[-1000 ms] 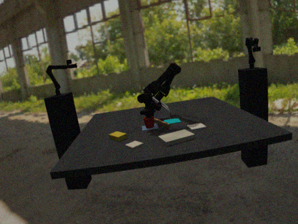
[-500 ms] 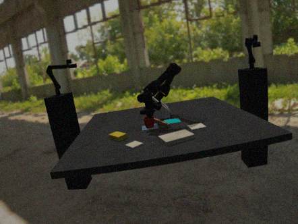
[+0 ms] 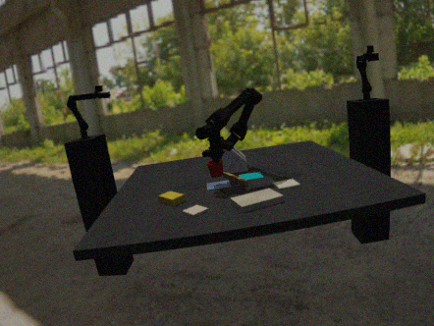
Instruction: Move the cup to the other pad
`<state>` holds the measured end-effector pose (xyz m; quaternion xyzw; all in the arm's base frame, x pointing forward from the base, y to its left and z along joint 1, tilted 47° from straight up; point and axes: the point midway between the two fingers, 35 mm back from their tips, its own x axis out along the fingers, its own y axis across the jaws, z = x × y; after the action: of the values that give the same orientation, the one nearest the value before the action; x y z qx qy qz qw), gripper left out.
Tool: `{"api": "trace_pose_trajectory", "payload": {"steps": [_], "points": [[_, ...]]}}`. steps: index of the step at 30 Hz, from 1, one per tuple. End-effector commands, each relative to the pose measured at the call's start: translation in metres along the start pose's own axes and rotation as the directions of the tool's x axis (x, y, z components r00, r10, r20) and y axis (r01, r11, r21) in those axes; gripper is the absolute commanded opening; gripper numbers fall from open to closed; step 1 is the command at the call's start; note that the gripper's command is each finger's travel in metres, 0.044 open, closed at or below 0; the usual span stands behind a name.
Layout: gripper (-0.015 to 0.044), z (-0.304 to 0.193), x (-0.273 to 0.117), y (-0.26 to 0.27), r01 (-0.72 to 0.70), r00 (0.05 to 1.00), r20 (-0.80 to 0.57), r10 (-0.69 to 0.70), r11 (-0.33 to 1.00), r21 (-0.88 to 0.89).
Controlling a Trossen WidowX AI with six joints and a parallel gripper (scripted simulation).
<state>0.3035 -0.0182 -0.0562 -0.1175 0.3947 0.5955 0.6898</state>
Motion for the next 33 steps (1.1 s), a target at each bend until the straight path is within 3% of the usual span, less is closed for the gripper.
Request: {"api": "trace_pose_trajectory", "payload": {"steps": [1, 33], "points": [[0.0, 0.0, -0.003, 0.0, 0.002, 1.0, -0.005, -0.002, 1.0, -0.01], [0.0, 0.016, -0.002, 0.019, 0.0, 1.0, -0.003, 0.0, 1.0, -0.006]]}}
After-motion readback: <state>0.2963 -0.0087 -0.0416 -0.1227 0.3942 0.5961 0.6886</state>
